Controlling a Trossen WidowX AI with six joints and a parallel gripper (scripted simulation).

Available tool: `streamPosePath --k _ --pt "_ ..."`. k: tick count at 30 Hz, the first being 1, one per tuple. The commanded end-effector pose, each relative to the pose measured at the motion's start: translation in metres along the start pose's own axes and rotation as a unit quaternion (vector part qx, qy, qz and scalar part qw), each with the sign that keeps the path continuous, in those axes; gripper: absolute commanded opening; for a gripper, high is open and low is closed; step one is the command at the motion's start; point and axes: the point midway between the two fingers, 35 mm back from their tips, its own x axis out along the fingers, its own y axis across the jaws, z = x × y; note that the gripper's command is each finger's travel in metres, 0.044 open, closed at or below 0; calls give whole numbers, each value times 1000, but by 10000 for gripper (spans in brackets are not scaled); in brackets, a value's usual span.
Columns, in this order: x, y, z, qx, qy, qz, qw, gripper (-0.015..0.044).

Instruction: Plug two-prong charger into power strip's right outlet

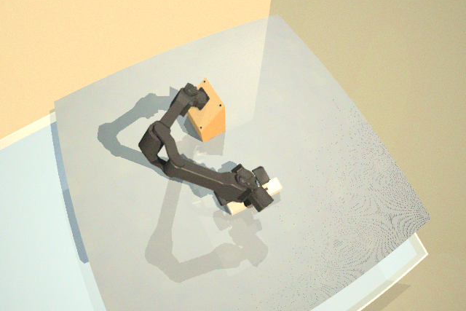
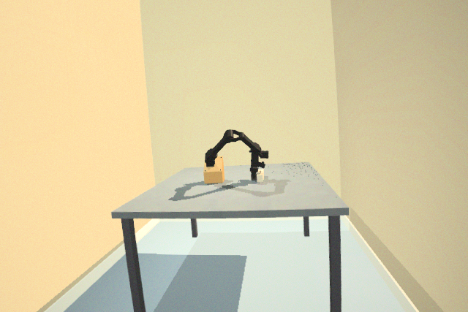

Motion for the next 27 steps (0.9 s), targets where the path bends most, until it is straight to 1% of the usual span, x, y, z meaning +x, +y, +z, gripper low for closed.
streamPosePath --k 1,27 --pt "-2 -1 9 13 -13 2 1000 0" --pt "-4 -2 7 13 -13 2 1000 0"
